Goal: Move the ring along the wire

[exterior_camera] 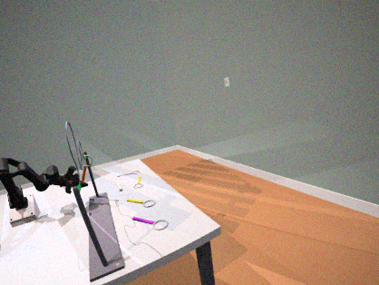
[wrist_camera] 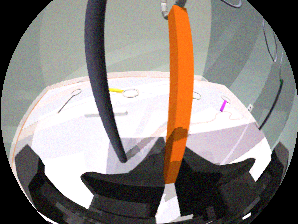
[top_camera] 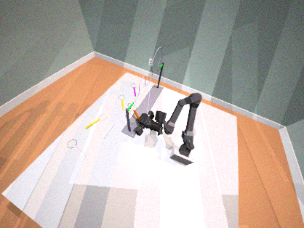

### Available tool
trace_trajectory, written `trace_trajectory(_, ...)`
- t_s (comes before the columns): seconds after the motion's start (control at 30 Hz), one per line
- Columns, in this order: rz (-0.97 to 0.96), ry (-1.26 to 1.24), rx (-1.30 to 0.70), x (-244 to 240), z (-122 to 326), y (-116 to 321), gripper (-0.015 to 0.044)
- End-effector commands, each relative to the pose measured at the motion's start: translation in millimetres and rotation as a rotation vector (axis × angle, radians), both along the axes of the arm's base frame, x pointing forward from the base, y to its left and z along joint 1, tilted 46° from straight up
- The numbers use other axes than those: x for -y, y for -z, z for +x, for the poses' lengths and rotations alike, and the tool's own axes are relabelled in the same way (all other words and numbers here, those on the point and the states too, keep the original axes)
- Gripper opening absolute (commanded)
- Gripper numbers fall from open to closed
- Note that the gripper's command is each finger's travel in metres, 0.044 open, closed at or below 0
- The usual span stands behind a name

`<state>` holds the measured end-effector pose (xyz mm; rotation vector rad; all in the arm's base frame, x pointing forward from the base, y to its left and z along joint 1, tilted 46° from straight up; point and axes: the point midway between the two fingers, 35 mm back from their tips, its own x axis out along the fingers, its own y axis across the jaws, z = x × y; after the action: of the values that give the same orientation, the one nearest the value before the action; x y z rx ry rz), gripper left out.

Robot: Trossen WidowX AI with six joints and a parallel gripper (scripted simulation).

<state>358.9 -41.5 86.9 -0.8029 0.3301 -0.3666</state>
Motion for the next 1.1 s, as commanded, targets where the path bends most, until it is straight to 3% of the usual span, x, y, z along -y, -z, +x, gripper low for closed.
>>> trace_trajectory(0.0, -0.003, -0.003, -0.002, -0.2, -0.1, 0.4, -0.0150)
trace_trajectory(0.27, -0.003, -0.003, -0.002, -0.2, -0.1, 0.4, -0.0150)
trace_trajectory(0.67, 0.000, 0.000, 0.000, -1.1, -1.6, -0.3, 0.0160)
trace_trajectory(1.07, -0.001, -0.003, -0.004, -20.3, -39.1, -6.1, 0.0160)
